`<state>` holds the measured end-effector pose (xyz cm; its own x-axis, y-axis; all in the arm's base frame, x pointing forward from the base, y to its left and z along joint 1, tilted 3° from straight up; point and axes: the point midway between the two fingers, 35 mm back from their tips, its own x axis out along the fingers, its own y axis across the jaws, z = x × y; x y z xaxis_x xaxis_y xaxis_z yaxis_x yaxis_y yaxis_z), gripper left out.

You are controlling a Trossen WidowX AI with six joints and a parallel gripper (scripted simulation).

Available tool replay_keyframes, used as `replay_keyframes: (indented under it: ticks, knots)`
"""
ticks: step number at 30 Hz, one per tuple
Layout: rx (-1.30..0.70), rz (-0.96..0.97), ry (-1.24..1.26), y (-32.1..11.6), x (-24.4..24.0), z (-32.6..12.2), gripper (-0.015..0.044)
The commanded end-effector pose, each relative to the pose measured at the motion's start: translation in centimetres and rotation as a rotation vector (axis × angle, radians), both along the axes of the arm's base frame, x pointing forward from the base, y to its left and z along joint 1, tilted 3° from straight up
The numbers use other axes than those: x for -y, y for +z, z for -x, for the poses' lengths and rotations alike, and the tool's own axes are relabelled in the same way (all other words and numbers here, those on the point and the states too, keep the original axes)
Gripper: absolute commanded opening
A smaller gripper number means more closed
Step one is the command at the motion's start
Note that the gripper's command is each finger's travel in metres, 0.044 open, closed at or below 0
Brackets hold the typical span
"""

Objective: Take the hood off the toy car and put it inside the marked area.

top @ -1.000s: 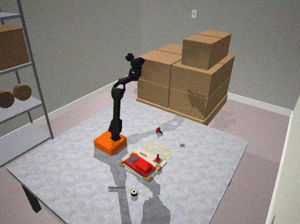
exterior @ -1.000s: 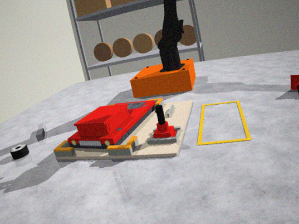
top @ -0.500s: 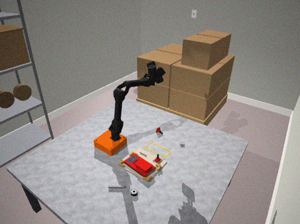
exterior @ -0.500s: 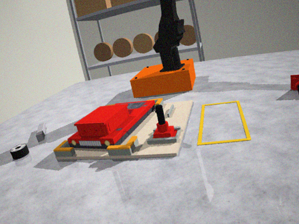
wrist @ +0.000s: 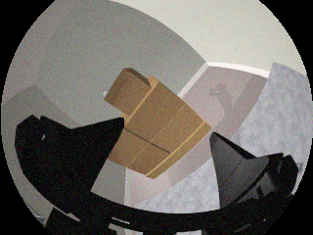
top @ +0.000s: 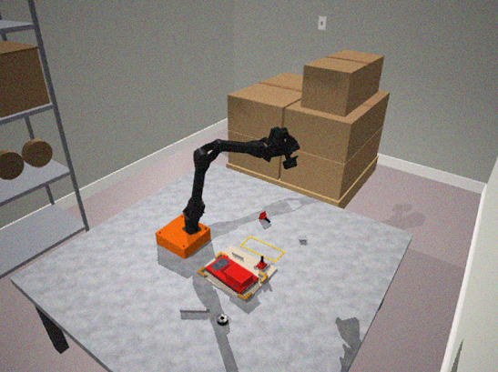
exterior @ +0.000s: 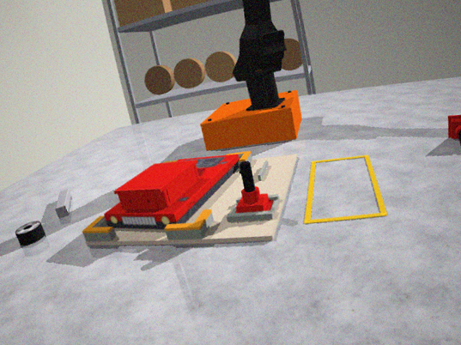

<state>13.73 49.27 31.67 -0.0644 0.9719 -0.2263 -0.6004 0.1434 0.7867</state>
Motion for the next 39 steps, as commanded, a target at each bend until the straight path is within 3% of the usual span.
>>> replay_keyframes:
  ticks: [1, 12, 21, 29, 39]
  knots:
    - [0.037, 0.099, -0.11, -2.7, 1.9, -4.9, 0.044]
    - [0.107, 0.437, -0.412, -9.7, 12.6, -18.4, 0.044]
    - [0.078, 0.752, -0.578, -14.8, 25.2, -24.7, 0.044]
    - [-0.03, 1.035, -0.64, -18.5, 37.7, -25.8, 0.044]
    - [-0.267, 1.311, -0.592, -21.3, 51.6, -21.1, 0.044]
